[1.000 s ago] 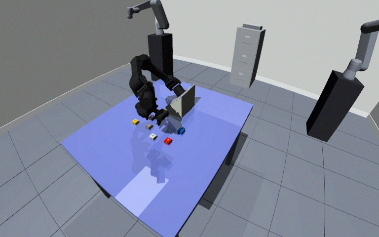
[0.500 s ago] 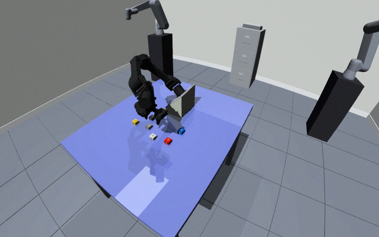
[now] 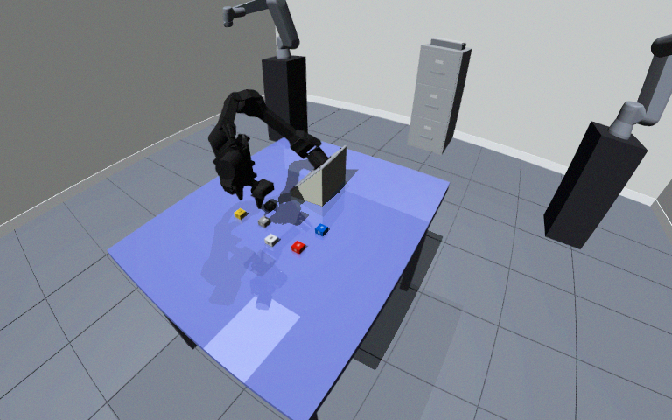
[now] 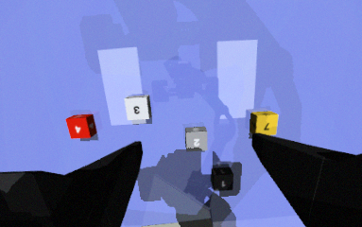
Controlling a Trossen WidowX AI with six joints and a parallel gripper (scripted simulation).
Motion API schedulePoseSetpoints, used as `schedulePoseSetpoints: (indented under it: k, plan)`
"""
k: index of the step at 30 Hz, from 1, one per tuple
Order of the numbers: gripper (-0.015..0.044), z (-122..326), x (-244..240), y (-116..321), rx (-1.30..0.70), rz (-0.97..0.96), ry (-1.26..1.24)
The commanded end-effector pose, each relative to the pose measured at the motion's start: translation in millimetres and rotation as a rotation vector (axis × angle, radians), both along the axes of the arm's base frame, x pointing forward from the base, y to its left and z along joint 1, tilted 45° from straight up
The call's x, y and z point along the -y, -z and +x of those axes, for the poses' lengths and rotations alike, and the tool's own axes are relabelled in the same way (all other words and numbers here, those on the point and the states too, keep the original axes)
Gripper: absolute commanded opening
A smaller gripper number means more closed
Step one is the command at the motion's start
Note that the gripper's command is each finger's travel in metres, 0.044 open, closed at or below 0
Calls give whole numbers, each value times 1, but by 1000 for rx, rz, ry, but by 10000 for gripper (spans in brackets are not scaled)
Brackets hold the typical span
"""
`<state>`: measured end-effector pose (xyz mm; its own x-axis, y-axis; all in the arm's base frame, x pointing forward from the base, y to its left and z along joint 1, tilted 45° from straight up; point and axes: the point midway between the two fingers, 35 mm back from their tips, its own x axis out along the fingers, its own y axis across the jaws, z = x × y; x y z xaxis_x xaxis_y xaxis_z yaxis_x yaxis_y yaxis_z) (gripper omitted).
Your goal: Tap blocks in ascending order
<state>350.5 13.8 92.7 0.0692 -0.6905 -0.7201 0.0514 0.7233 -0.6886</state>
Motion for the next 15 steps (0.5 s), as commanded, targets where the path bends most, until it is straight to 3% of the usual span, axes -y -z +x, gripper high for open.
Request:
schedulePoseSetpoints:
  k: [1,5,15]
  plan:
    - [400,-20,49,-46,0,-9,-1]
    - [400,-42,82,-76,0,-23,2]
    - [400,-43,83,-77,0,-23,2]
